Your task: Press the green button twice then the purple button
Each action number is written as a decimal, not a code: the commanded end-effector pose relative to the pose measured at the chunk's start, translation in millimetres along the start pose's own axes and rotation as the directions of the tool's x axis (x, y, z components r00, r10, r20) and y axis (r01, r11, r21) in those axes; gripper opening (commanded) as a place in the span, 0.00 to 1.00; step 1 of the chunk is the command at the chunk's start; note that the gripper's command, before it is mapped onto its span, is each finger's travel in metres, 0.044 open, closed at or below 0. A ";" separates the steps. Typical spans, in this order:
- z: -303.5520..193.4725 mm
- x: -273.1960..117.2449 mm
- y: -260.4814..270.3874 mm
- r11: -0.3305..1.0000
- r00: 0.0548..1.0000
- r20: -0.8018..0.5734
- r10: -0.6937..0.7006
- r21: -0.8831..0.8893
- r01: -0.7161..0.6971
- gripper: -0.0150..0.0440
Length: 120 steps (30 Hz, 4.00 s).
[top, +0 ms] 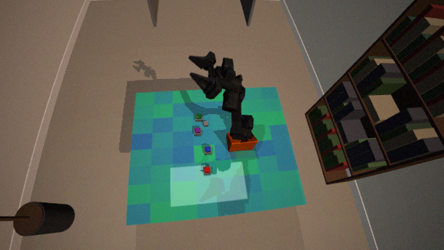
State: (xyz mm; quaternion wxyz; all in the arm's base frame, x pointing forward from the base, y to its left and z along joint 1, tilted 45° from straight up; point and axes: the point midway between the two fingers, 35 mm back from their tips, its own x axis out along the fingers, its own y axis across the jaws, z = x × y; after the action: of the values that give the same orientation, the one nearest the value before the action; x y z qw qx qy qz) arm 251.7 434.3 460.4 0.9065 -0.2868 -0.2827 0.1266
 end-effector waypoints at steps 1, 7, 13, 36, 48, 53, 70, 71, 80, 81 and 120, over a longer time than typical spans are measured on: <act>4.4 -0.9 -6.5 1.000 1.000 0.013 -0.010 0.005 0.009 0.93; 74.0 -32.4 -77.6 0.991 0.972 0.202 -0.117 0.091 0.101 0.93; 131.5 -77.5 -142.0 0.965 0.905 0.356 -0.233 0.201 0.170 0.93; 107.4 -250.7 -449.0 0.490 0.480 0.238 -0.844 0.707 0.510 0.93; -61.1 -284.0 -545.4 0.052 0.311 -0.273 -0.910 0.671 0.740 0.93; -145.8 -283.5 -551.5 -0.067 0.249 -0.506 -0.826 0.526 0.848 0.93; -389.2 -268.1 -415.2 0.385 -0.129 -0.965 -0.230 -0.211 0.898 0.93; -398.4 -268.6 -401.4 0.455 -0.165 -0.966 -0.198 -0.240 0.858 0.93; -441.8 -286.0 -270.7 0.984 -0.514 -0.847 -0.137 -0.177 0.031 0.93; -442.0 -287.2 -264.4 0.987 -0.528 -0.836 -0.150 -0.155 -0.034 0.93; -492.7 -320.2 -272.5 0.987 -0.531 -0.832 -0.157 -0.150 -0.057 0.29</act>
State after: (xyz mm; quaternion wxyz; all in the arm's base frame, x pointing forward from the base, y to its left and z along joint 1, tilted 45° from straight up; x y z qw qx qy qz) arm 299.1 -131.4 148.2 0.6700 -0.2891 0.6335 -0.2571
